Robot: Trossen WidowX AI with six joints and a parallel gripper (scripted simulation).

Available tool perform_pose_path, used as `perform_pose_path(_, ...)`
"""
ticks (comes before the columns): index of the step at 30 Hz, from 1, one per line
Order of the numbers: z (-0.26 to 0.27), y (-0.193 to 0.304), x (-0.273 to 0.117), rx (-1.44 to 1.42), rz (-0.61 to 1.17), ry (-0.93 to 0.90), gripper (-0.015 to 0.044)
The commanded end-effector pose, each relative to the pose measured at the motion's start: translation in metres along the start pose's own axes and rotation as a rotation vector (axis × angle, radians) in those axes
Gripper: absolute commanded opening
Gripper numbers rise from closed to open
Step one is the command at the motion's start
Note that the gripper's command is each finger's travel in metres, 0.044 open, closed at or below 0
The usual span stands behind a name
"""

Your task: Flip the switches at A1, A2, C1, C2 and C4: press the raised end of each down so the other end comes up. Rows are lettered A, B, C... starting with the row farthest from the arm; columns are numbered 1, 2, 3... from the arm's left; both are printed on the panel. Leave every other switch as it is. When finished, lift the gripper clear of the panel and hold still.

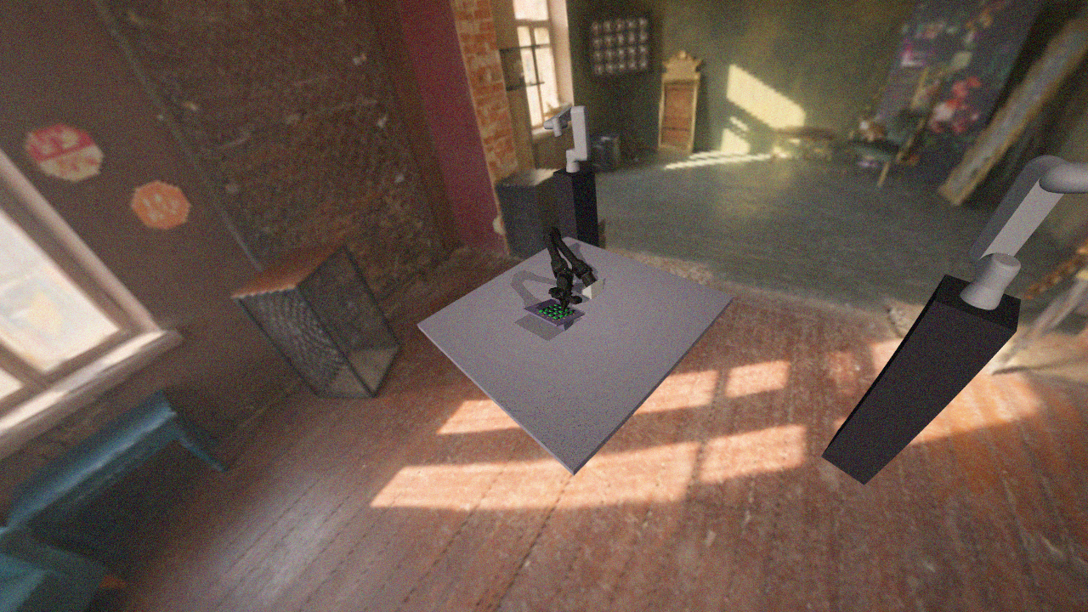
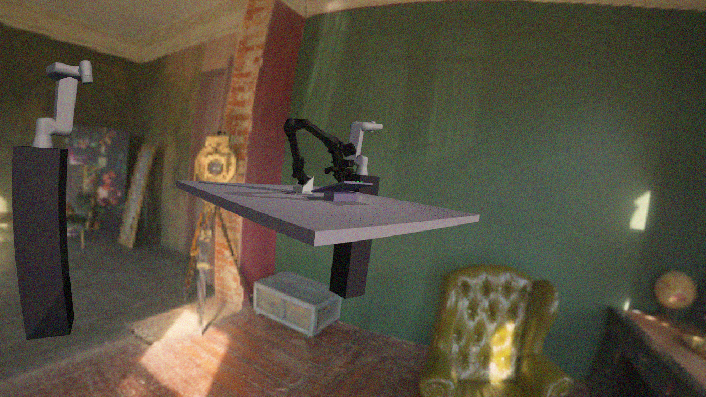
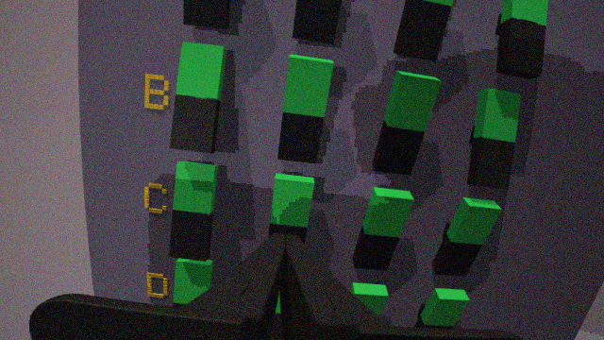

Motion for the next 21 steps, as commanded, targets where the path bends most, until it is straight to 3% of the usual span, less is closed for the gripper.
perform_pose_path(1,0.0,0.001,0.001,-0.006,0.0,0.006,0.0)
perform_pose_path(4,0.001,-0.001,-0.007,-0.001,0.004,-0.002,0.0)
perform_pose_path(9,0.001,-0.004,-0.062,-0.007,0.027,0.004,0.0)
perform_pose_path(15,-0.002,-0.005,-0.064,-0.007,0.028,0.005,0.0)
perform_pose_path(21,-0.067,-0.029,-0.064,-0.008,0.028,0.009,0.0)
Point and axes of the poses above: the point midway between the two fingers, 35 mm back from their tips, its own x axis out along the fingers, its own z axis across the jaws, y = z × x, the point moved 9 cm from there along -x, back along the fingers, and after that the axes turned 5 degrees about x, right-handed, at the moved point
